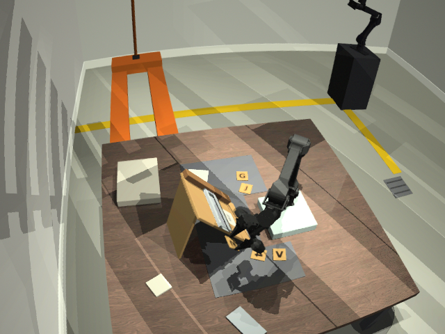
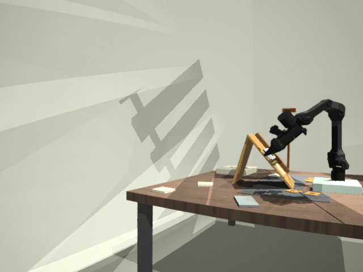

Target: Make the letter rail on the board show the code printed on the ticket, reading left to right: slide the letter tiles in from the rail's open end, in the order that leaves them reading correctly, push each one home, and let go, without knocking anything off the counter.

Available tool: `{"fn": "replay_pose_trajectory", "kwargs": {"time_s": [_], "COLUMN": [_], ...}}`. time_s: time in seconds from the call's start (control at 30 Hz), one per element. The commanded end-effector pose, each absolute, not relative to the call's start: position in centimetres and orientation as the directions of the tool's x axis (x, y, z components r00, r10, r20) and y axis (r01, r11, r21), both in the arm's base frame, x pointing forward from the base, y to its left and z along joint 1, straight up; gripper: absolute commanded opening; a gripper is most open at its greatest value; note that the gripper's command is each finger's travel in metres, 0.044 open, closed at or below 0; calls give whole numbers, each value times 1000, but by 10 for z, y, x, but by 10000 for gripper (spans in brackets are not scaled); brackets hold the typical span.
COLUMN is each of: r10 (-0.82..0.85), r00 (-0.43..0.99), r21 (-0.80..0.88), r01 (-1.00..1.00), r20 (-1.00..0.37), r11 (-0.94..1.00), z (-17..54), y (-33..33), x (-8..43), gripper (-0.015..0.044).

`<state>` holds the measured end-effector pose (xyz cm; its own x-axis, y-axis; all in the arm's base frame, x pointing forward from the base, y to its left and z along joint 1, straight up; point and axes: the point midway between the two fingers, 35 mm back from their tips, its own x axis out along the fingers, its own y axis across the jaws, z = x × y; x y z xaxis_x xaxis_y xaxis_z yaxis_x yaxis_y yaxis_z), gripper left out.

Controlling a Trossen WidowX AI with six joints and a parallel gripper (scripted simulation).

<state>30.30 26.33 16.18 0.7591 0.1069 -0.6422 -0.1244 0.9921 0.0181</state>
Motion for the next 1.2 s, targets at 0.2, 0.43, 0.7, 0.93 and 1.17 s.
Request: {"fn": "replay_pose_trajectory", "kwargs": {"time_s": [0.2, 0.43, 0.7, 0.93, 1.17], "r10": [112, 111, 111, 111, 111], "r00": [760, 760, 760, 760, 760], "r21": [20, 19, 19, 19, 18], "r01": [-129, -129, -129, -129, -129], "r20": [-640, -640, -640, -640, -640], "r11": [991, 991, 991, 991, 991], "z": [163, 162, 162, 162, 162], "y": [258, 254, 250, 247, 243], "x": [303, 303, 304, 304, 305], "gripper": [0, 0, 0, 0, 0]}}
